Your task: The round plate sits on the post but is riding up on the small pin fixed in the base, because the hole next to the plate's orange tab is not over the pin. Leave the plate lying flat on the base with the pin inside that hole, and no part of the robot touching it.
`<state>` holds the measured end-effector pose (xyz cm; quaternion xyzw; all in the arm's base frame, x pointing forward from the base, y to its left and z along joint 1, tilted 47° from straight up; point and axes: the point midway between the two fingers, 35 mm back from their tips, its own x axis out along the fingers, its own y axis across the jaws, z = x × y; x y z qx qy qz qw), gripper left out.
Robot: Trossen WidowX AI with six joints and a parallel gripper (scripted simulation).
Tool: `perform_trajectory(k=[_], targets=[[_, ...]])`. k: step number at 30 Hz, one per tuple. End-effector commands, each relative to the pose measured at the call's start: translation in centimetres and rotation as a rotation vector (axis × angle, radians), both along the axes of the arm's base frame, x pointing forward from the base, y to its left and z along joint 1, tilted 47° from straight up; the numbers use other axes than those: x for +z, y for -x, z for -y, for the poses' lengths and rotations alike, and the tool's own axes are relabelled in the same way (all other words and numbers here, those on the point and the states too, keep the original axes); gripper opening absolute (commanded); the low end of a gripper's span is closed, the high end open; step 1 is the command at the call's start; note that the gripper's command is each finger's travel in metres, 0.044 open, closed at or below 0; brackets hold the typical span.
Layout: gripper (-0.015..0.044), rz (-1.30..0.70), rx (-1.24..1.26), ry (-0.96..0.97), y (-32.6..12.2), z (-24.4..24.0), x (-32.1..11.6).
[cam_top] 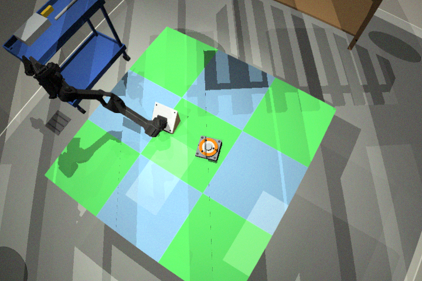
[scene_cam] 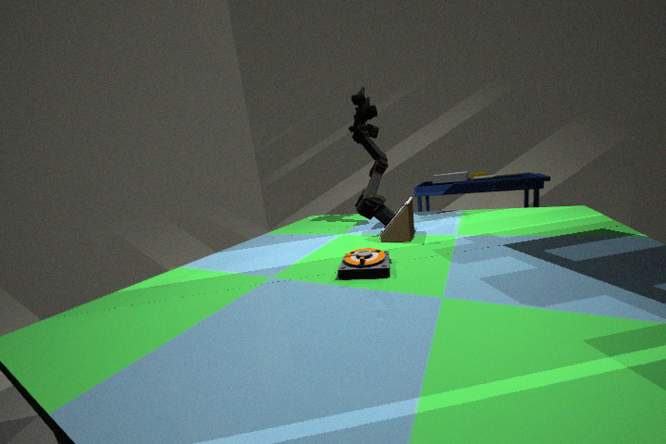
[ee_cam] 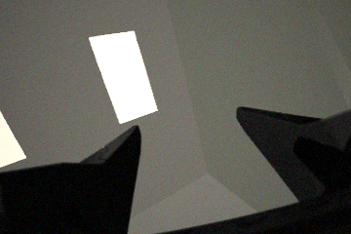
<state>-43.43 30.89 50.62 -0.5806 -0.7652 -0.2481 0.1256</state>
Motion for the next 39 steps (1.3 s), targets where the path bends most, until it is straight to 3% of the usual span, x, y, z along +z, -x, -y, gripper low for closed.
perform_trajectory(k=[1,3,9,15,28,39], targets=[[0.0374,-0.020,0.011,-0.009,-0.3,0.4,0.6],[0.0321,-0.182,0.101,-0.080,-2.8,3.7,5.5],[0.0164,-0.315,0.178,-0.146,-5.5,6.7,9.5],[0.0006,-0.496,0.291,-0.279,-11.1,12.2,15.1],[0.0000,-0.934,0.480,-0.503,-26.2,20.1,21.5],[0.0000,-1.297,0.642,-0.756,-41.4,26.2,22.7]])
